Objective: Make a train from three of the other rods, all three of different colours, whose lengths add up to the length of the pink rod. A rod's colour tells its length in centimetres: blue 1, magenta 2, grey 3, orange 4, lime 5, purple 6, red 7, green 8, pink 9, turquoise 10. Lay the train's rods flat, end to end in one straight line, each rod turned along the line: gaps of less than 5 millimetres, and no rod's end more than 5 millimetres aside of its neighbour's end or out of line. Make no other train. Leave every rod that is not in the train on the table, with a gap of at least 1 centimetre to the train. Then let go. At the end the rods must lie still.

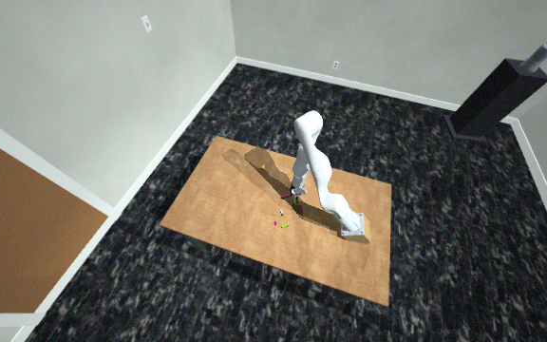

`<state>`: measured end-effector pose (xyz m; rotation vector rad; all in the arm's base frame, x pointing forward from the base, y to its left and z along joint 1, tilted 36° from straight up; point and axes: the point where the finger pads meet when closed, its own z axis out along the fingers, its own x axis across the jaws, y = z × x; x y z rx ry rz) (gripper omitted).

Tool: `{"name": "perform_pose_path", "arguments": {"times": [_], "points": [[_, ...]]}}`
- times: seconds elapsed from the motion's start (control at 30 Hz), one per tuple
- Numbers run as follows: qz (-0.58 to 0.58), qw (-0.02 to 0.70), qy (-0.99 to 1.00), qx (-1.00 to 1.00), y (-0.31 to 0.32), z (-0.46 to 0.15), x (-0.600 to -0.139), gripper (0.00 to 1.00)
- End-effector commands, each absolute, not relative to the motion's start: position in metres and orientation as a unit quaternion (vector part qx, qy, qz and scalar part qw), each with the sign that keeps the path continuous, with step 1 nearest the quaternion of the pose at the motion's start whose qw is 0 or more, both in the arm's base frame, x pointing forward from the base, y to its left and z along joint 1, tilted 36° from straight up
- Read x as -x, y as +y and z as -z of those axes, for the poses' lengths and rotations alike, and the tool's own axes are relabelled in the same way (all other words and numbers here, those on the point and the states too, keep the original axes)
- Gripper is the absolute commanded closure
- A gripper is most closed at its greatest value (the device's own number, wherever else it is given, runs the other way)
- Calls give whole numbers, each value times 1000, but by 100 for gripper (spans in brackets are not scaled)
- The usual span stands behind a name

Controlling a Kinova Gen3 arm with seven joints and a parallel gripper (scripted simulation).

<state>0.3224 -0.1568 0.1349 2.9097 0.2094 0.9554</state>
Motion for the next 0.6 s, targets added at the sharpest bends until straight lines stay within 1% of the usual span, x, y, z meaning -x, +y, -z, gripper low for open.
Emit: {"name": "perform_pose_path", "arguments": {"times": [0.0, 0.57], "points": [[-311, 32, 77, -947, -150, -133, -326, 46], [-311, 32, 77, -947, -150, -131, -328, 46]]}}
